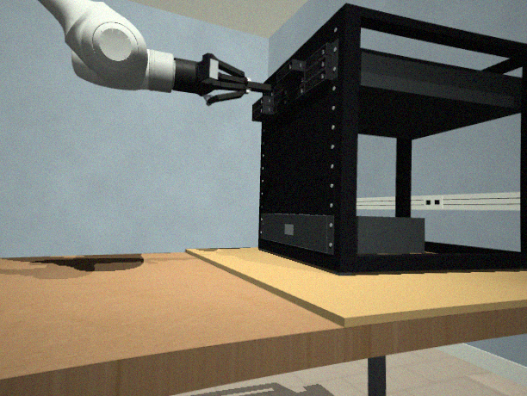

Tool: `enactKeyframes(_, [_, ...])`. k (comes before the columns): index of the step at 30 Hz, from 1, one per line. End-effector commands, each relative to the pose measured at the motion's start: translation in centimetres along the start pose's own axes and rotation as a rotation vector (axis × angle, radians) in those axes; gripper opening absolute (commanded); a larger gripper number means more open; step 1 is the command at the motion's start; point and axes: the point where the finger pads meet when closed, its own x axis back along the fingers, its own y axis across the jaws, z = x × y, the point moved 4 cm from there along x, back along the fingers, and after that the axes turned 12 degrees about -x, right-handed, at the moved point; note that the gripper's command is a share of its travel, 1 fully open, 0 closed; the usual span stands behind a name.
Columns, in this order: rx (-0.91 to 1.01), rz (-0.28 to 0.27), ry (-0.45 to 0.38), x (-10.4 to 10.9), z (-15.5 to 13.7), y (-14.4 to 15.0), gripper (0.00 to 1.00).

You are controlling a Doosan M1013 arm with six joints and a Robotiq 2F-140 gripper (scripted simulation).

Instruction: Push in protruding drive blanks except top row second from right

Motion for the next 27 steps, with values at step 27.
enactKeyframes(27, [0.000, -0.002, 0.002, 0.25, -0.61, 0.32, 0.10])
